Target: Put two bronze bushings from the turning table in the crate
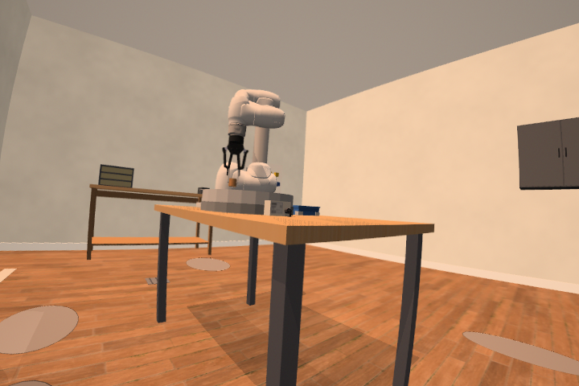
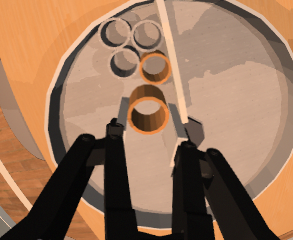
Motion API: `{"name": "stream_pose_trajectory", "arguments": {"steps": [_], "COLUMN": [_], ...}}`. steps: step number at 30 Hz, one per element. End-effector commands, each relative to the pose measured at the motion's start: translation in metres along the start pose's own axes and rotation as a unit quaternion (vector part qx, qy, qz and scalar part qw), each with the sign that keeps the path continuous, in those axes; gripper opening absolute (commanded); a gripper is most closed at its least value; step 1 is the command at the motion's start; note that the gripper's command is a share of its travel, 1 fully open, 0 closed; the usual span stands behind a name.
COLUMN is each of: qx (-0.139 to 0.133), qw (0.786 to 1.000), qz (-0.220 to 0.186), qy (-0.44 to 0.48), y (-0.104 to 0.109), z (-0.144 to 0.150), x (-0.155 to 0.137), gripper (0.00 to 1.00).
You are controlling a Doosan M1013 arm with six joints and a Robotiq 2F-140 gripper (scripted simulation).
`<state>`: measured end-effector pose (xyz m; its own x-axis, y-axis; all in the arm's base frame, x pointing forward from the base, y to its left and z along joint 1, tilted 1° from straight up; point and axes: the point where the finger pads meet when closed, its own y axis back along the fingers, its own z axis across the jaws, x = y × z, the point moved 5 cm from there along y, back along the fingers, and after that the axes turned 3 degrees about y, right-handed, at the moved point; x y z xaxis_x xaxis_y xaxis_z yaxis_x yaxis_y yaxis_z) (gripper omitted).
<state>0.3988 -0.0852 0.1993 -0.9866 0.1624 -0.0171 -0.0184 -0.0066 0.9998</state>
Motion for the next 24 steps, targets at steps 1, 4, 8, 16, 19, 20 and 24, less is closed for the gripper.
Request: {"name": "stream_pose_trajectory", "arguments": {"steps": [1,4,8,16,19,20,24], "qx": [0.000,0.000,0.000,0.000,0.000,0.000,0.000], "qw": [1.000,1.000,1.000,1.000,1.000,1.000,1.000], "qz": [0.000,0.000,0.000,0.000,0.000,0.000,0.000], "qy": [0.000,0.000,0.000,0.000,0.000,0.000,0.000], "y": [0.000,0.000,0.000,0.000,0.000,0.000,0.000], "z": [0.016,0.022,0.050,0.117,0.140,0.140,0.171], "x": [0.004,0.005,0.012,0.029,0.035,0.035,0.042], "gripper": [0.00,0.00,0.00,0.00,0.00,0.00,0.00]}}
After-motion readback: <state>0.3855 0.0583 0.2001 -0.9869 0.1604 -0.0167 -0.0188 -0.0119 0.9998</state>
